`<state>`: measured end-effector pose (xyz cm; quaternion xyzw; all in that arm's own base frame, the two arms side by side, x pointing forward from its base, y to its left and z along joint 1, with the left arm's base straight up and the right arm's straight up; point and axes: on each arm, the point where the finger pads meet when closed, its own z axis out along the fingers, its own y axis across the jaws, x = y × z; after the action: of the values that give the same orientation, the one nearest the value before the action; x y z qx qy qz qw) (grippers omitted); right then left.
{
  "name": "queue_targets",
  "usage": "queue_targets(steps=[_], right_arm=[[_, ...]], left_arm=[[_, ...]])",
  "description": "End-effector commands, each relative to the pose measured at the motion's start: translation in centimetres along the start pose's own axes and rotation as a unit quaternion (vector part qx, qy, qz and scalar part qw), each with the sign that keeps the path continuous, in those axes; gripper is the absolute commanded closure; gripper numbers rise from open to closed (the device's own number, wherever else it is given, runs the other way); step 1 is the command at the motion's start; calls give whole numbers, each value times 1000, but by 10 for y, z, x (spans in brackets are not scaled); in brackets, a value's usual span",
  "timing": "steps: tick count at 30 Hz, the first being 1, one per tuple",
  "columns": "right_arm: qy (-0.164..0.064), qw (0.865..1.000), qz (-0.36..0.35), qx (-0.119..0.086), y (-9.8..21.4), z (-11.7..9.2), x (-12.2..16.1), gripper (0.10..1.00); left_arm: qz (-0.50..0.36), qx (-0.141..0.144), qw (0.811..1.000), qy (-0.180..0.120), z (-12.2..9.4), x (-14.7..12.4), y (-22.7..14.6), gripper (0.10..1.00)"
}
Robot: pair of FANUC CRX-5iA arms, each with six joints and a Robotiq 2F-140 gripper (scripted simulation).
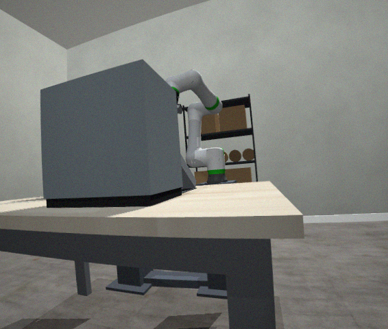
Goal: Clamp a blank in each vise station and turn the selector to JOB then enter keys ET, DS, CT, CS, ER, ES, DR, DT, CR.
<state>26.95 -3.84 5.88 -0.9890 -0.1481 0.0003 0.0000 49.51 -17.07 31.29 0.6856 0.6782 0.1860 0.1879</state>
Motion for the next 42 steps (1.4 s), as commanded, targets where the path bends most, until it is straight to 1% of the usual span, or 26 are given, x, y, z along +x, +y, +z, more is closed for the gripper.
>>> queue_targets(steps=[1,2,3,4,5,9,11,12,19,23,26,28,36,42], right_arm=[[1,1000,0,0,0,-7,1,999],[1,1000,0,0,0,-21,1,999],[1,1000,0,0,0,-42,0,999],[1,1000,0,0,0,-70,0,999],[1,1000,0,0,0,-85,1,999],[1,1000,0,0,1,-132,1,999],[1,1000,0,0,1,-132,1,999],[1,1000,0,0,0,-164,0,999],[1,1000,6,0,-5,-164,6,999],[1,1000,20,0,-18,-165,18,999],[1,999,36,0,-33,-165,31,999],[1,999,36,0,-33,-165,31,999],[1,996,91,0,-95,-166,69,999],[1,992,128,0,-144,-165,87,999]], left_arm=[[0,-1,1000,0,-1,0,1,98],[0,-1,1000,0,-1,0,1,98],[0,-1,1000,0,-1,0,1,98],[0,-1,1000,0,-1,0,1,98],[0,-1,1000,0,-1,0,1,98],[0,-1,1000,0,-1,0,1,98],[0,-1,1000,0,-1,0,1,98],[0,-1,1000,0,-1,0,1,98],[0,-1,1000,0,-1,0,1,98],[0,-1,1000,0,-1,0,1,98],[0,-1,1000,0,-1,0,1,98],[0,-1,1000,0,-1,0,1,98],[0,-1,1000,0,-1,0,1,98],[0,-1,1000,0,-1,0,1,98]])
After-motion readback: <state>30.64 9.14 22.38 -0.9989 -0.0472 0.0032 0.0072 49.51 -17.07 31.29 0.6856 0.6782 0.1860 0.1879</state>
